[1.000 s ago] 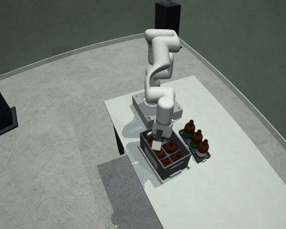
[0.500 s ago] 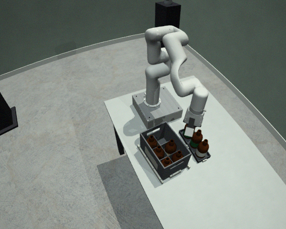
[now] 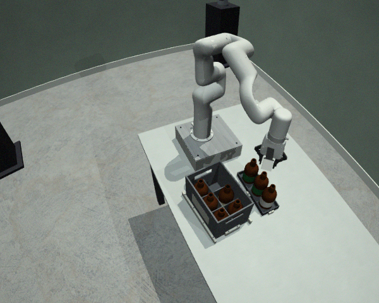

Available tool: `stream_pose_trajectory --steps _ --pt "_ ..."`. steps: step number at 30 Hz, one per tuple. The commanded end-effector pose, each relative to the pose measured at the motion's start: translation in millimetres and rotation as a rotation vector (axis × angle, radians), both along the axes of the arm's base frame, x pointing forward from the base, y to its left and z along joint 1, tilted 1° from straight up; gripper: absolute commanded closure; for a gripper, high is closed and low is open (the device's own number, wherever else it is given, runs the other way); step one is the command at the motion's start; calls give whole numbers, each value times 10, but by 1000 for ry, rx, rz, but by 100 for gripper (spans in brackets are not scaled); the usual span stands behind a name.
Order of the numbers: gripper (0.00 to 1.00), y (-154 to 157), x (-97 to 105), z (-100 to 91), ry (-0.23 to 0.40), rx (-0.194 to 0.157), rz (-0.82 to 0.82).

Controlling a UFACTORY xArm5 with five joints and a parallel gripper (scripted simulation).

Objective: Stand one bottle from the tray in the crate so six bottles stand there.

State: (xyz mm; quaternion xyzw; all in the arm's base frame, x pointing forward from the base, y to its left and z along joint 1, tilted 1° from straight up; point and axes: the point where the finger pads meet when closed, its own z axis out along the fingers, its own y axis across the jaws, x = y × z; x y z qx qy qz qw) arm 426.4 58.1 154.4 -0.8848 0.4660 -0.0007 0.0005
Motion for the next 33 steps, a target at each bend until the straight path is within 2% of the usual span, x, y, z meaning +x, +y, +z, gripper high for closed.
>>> stream_pose_trajectory --steps 1,33 --pt "35 8 12 15 -4 1 1" --pt "35 10 12 -12 -4 1 1"
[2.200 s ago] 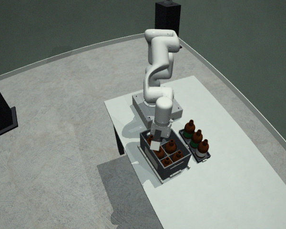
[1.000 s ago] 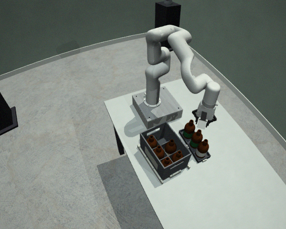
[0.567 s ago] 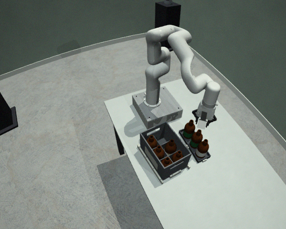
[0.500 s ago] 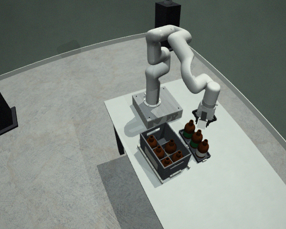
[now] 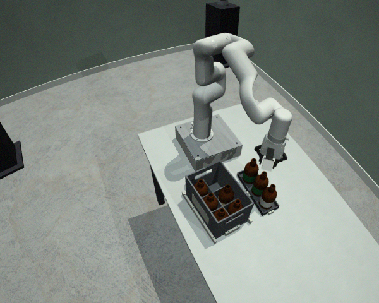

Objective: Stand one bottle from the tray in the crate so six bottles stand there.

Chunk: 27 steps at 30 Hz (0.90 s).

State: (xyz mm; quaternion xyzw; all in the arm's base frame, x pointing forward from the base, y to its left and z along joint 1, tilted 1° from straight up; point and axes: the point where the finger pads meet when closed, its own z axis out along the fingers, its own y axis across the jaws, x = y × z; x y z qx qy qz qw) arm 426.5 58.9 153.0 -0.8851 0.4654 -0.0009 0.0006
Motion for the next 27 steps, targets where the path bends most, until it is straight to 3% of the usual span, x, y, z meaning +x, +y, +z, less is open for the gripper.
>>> stream_pose_trajectory --steps 1,27 --pt "35 2 11 -4 -4 1 0" --pt "35 11 12 -289 -4 1 0"
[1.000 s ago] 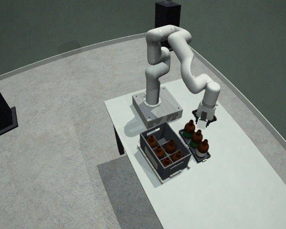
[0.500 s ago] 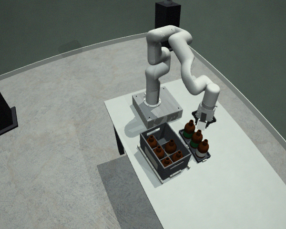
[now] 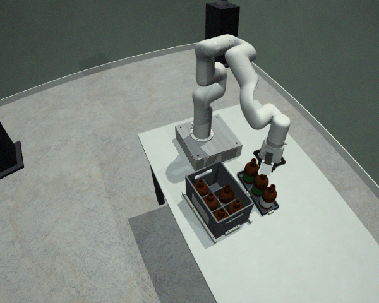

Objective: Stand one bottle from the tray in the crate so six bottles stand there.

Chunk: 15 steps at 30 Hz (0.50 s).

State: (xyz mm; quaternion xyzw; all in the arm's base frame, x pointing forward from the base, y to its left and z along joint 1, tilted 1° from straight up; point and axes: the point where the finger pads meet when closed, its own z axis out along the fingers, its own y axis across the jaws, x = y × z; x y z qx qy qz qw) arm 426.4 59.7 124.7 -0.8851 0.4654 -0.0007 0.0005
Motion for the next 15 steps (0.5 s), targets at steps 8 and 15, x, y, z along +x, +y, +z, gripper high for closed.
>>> stream_pose_trajectory --steps 8,15 --pt "35 4 14 -88 -4 1 0" --pt "35 5 14 -137 -4 1 0"
